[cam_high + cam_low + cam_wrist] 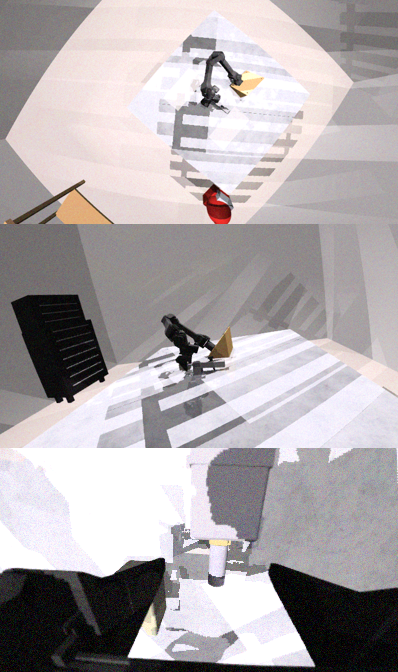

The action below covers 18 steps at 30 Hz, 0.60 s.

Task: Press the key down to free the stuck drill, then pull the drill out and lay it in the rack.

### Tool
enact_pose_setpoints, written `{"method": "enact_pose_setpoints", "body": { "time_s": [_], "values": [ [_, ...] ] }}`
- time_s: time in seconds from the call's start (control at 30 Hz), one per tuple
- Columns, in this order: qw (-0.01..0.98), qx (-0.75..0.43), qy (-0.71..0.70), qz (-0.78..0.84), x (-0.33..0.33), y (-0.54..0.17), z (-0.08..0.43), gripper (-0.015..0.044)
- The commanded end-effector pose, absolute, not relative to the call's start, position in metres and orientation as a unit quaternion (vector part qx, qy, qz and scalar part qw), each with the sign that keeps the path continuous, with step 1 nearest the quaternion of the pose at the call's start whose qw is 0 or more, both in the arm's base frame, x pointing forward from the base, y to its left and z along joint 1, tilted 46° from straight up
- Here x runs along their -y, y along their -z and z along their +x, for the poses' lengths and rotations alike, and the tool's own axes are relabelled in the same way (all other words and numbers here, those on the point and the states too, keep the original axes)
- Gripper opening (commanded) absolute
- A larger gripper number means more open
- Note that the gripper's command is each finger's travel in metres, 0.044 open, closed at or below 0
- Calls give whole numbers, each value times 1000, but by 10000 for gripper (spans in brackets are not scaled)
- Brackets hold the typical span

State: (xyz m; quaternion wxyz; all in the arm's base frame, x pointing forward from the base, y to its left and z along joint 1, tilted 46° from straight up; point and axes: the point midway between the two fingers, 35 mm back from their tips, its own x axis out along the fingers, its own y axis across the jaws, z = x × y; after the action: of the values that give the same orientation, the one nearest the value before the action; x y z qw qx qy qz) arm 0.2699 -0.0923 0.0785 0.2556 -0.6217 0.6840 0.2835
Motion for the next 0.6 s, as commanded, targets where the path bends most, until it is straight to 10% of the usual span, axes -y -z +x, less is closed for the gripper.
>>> {"method": "enact_pose_setpoints", "body": {
  "time_s": [0.0,0.27,0.57],
  "values": [
    [252,-684,-285,-622,96,-72,268,440],
    [251,-684,-285,-622,102,-64,266,440],
    [255,-684,-283,-621,99,-67,267,204]
  ]
}}
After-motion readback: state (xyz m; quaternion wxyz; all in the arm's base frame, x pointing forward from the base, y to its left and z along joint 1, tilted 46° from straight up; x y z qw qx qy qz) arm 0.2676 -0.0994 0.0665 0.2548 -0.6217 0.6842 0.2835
